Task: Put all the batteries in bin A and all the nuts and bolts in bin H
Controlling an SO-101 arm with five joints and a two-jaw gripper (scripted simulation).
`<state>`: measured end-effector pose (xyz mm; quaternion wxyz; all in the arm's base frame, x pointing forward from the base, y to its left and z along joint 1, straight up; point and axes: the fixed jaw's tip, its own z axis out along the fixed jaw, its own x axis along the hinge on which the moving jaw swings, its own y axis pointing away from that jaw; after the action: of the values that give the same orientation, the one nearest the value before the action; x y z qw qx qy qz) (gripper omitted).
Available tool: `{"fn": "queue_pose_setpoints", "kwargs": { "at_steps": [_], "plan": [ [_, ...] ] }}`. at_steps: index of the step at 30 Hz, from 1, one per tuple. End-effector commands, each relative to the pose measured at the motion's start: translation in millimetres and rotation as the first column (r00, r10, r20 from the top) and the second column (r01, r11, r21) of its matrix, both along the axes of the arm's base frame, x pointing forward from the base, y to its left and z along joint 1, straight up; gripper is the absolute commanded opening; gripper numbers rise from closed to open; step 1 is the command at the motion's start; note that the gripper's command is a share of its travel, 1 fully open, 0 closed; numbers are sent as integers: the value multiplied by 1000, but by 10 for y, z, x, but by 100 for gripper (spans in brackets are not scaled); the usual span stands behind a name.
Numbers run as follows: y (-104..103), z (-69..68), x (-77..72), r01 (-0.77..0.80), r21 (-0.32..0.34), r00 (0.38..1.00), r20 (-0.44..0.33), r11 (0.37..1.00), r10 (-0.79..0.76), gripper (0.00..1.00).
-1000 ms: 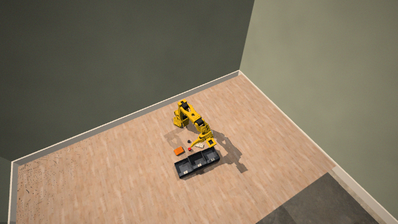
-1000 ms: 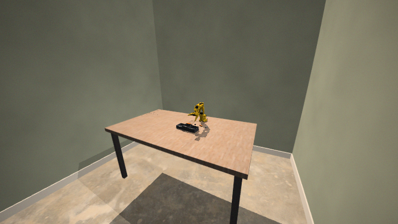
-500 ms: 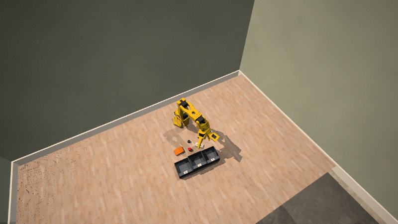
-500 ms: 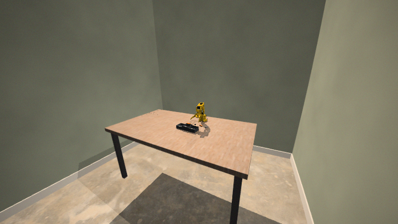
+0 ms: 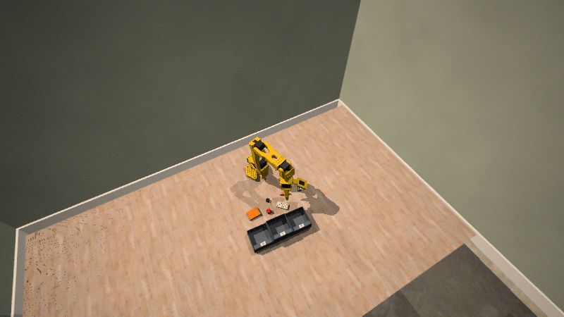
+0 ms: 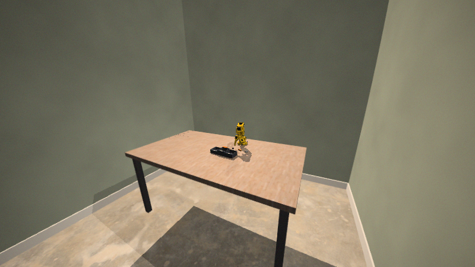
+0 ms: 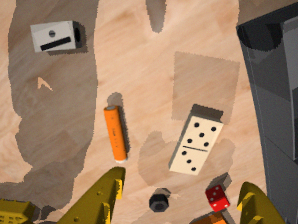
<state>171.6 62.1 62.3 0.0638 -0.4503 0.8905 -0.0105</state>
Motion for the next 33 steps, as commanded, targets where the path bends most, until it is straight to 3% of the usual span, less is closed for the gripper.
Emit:
{"fn": "queue_pose_setpoints", "kwargs": {
  "at_steps": [1, 7, 16, 17, 33],
  "plan": [
    [15, 59, -94, -110, -10, 994, 1, 994, 110, 25],
    [0, 39, -193, -191, -26, 981, -43, 981, 190, 20],
    [-3, 35, -215, -210, -29, 977, -54, 977, 208, 19],
    [-20, 7, -257, -233, -35, 969, -92, 972, 229, 19],
    [-20, 7, -257, -233, -35, 969, -92, 972, 229, 19]
  ]
}}
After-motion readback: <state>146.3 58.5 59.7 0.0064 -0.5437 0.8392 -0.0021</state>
